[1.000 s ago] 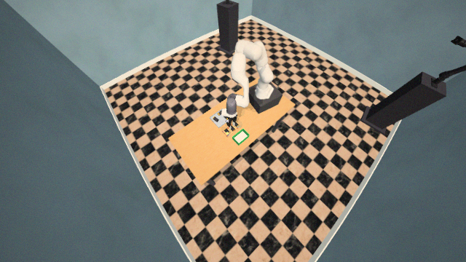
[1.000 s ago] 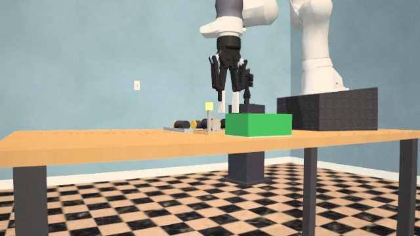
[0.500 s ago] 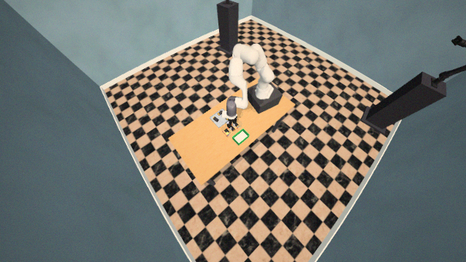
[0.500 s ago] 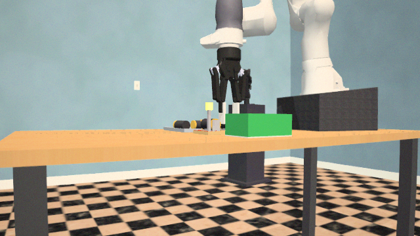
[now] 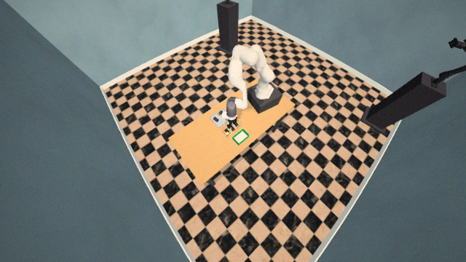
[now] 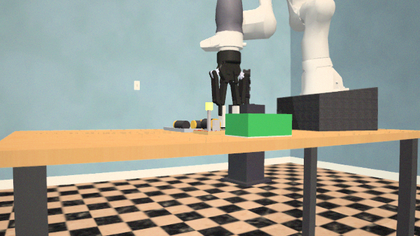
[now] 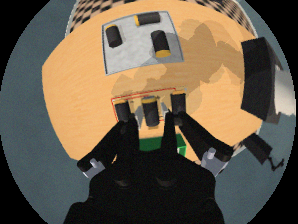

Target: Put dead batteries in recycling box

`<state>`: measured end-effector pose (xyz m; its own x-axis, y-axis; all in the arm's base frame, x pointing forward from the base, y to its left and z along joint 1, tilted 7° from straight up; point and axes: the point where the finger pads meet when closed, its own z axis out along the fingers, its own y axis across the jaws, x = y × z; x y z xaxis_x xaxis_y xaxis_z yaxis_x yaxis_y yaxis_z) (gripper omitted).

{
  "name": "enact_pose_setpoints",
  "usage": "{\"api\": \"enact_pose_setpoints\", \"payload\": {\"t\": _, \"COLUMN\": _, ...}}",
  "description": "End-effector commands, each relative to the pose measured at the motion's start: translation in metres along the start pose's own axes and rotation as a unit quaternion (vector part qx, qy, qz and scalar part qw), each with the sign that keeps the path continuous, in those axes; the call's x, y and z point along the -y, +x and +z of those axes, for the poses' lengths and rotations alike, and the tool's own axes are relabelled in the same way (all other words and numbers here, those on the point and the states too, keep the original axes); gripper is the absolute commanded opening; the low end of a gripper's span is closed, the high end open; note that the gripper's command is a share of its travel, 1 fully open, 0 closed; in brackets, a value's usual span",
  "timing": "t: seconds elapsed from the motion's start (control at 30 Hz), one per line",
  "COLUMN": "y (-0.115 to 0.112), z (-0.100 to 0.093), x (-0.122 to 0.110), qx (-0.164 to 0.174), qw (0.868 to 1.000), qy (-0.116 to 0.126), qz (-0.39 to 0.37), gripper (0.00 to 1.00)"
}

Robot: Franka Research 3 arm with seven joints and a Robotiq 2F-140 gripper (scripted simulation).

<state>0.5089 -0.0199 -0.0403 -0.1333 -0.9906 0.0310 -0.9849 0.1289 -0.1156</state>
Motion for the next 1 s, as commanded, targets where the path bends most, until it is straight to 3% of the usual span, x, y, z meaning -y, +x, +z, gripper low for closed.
{"api": "enact_pose_setpoints", "payload": {"t": 0.0, "y": -0.0005, "z": -0.0003, "x": 0.0026, "qx": 0.001, "qw": 1.000, "qy": 0.004, "qz": 0.006, "gripper": 0.29}}
{"api": "enact_pose_setpoints", "payload": {"t": 0.03, "y": -0.0005, "z": -0.0003, "x": 0.0026, "qx": 0.001, "qw": 1.000, "qy": 0.004, "qz": 0.006, "gripper": 0.29}}
{"api": "enact_pose_setpoints", "payload": {"t": 0.07, "y": -0.0005, "z": -0.0003, "x": 0.0026, "qx": 0.001, "qw": 1.000, "qy": 0.004, "qz": 0.006, "gripper": 0.16}}
{"api": "enact_pose_setpoints", "payload": {"t": 0.97, "y": -0.0005, "z": -0.0003, "x": 0.0026, "qx": 0.001, "qw": 1.000, "qy": 0.004, "qz": 0.006, "gripper": 0.16}}
